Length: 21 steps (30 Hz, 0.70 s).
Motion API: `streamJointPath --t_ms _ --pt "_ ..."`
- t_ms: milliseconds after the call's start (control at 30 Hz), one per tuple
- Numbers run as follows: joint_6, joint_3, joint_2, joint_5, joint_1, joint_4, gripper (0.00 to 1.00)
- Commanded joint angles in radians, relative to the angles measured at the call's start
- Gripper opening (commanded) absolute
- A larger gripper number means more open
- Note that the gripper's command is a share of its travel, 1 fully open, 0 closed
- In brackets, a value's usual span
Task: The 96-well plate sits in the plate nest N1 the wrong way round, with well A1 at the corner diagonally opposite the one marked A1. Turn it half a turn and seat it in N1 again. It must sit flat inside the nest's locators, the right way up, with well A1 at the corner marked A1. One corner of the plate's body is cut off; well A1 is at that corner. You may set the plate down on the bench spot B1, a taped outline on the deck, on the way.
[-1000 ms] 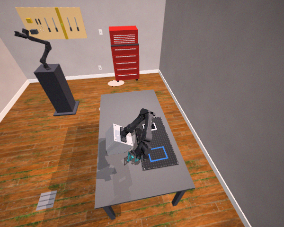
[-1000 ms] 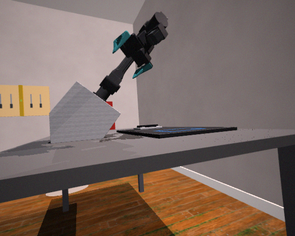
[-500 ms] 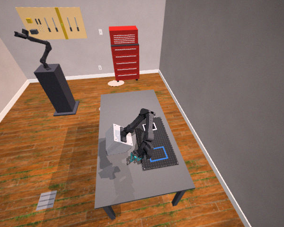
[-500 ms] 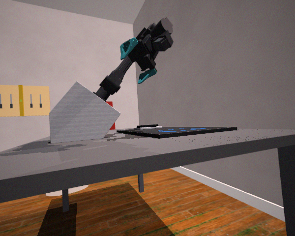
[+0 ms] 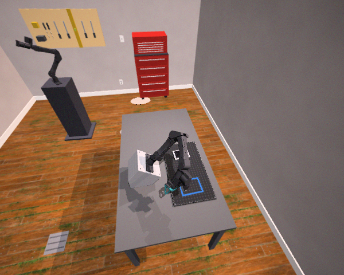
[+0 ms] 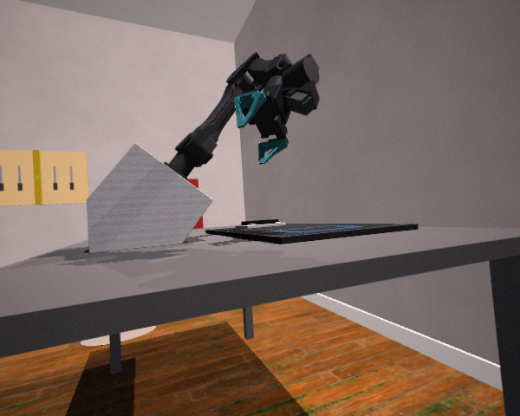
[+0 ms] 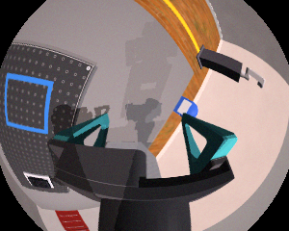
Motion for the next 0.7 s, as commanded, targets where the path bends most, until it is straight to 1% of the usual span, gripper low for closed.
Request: streamJointPath --t_ms 0,67,133,233,300,367,500,567,667 --pt "0.037 0.000 -0.028 0.013 0.039 -0.017 1.00" --pt "0.071 -0.004 -0.038 0.025 0.076 -0.024 1.00" --pt "0.028 0.001 -0.042 0.005 0.094 -0.044 1.00" --pt "0.072 -0.006 -0.060 0.020 0.147 -0.055 1.00" --pt "0.029 -0.002 -0.064 0.001 0.166 -0.075 1.00" --pt "0.029 -0.002 -0.064 0.001 0.166 -0.075 1.00" --pt "0.092 -0.011 -0.088 0.021 0.238 -0.090 1.00" --pt "0.050 -0.007 -0.092 0.003 0.259 -0.110 1.00" --pt "0.097 -0.014 -0.111 0.017 0.314 -0.122 1.00"
